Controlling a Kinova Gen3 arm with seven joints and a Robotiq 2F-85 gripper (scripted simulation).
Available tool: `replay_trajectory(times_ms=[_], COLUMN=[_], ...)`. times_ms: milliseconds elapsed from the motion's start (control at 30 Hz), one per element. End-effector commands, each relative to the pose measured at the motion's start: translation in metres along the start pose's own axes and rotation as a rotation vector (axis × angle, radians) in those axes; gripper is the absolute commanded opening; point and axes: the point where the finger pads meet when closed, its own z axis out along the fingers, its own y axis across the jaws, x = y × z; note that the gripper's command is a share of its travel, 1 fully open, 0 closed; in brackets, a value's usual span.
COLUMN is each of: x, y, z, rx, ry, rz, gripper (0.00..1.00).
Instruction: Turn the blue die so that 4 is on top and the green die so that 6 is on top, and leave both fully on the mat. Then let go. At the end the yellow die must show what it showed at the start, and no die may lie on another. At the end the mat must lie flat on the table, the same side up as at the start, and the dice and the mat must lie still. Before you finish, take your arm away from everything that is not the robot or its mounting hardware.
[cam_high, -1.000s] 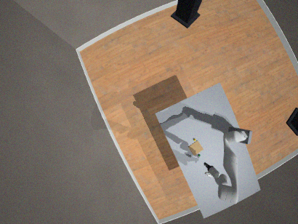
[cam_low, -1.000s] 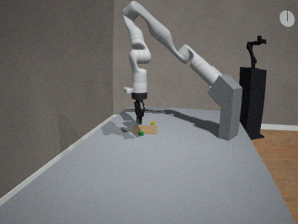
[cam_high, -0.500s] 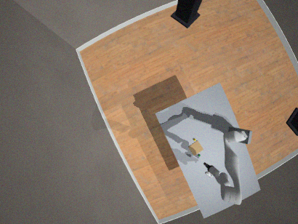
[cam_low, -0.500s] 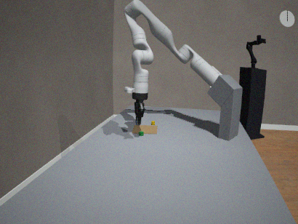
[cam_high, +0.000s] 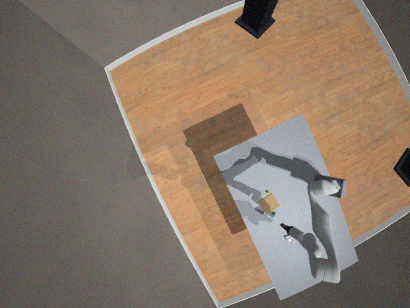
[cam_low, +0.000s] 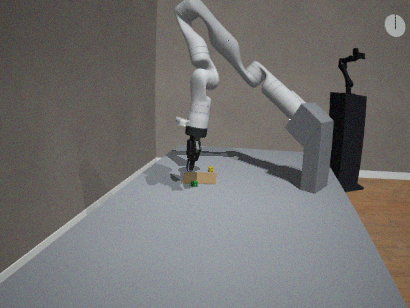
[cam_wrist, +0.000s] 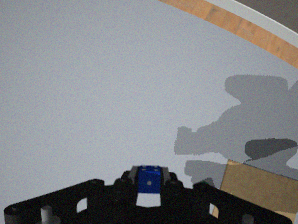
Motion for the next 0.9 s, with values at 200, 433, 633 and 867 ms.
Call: replay_trajectory(times_ms=[200, 433, 633, 867], x=[-0.0054, -0.0069, -0.0075, -0.0082], y=[0.0004, 0.001, -0.0019, -0.0024], z=[-0.0002, 0.0007, 0.0003, 0.0002], rx=[-0.008, -0.009, 0.004, 0.007], ry=[0.063, 0.159, 0.247, 0.376], rz=[-0.017, -0.017, -0.015, -0.016], gripper=[0.15, 0.15, 0.15, 0.15])
